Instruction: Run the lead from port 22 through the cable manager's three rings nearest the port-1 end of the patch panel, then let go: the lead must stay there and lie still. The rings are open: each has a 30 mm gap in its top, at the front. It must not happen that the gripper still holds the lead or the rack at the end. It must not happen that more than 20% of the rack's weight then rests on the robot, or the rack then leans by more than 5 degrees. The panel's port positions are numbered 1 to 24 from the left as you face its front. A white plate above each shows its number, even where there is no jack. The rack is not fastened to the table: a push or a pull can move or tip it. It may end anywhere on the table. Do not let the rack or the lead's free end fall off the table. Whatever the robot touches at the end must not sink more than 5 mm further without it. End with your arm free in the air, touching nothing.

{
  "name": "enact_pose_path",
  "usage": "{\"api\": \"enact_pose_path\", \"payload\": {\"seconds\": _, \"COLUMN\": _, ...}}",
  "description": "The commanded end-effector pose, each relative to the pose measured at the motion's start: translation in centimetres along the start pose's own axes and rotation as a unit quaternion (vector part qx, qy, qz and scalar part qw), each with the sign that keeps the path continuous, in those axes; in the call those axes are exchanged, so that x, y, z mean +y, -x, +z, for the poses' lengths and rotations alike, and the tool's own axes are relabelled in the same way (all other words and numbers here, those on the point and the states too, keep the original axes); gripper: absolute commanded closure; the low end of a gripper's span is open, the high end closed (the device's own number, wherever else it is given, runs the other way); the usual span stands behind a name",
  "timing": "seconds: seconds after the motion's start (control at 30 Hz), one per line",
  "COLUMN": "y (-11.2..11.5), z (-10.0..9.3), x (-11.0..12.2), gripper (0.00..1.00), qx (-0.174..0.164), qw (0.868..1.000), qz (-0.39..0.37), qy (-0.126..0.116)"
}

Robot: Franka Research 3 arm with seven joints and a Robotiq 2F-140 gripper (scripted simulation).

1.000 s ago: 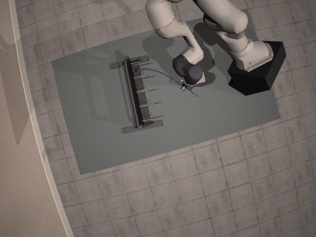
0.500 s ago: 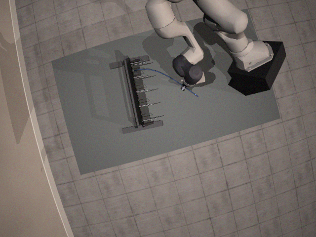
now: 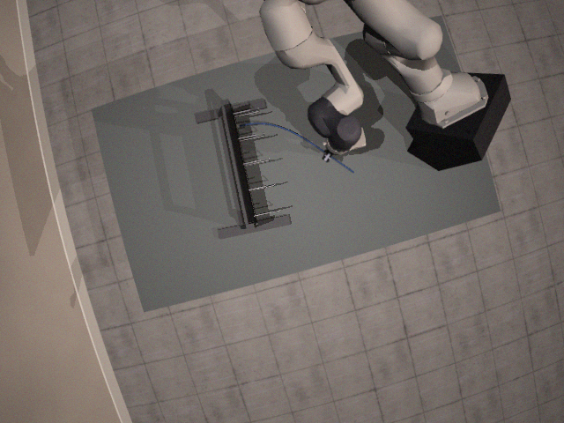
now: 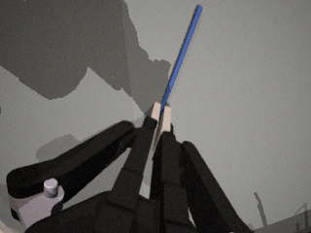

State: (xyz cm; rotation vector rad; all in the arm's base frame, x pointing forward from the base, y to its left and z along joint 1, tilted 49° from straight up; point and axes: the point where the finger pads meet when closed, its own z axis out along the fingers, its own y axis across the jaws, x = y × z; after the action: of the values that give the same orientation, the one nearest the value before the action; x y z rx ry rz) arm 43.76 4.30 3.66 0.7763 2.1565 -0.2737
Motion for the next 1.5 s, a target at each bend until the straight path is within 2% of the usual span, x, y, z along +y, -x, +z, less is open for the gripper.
{"api": "enact_pose_path", "payload": {"seconds": 0.0, "y": 0.0, "z": -0.2, "x": 0.0, "gripper": 1.0, "qx": 0.001, "qw": 1.0, "qz": 0.001, "qy": 0.0}}
{"api": "enact_pose_path", "payload": {"seconds": 1.47, "y": 0.0, "z": -3.8, "x": 0.0, "gripper": 1.0, "qx": 0.001, "qw": 1.0, "qz": 0.001, "qy": 0.0}}
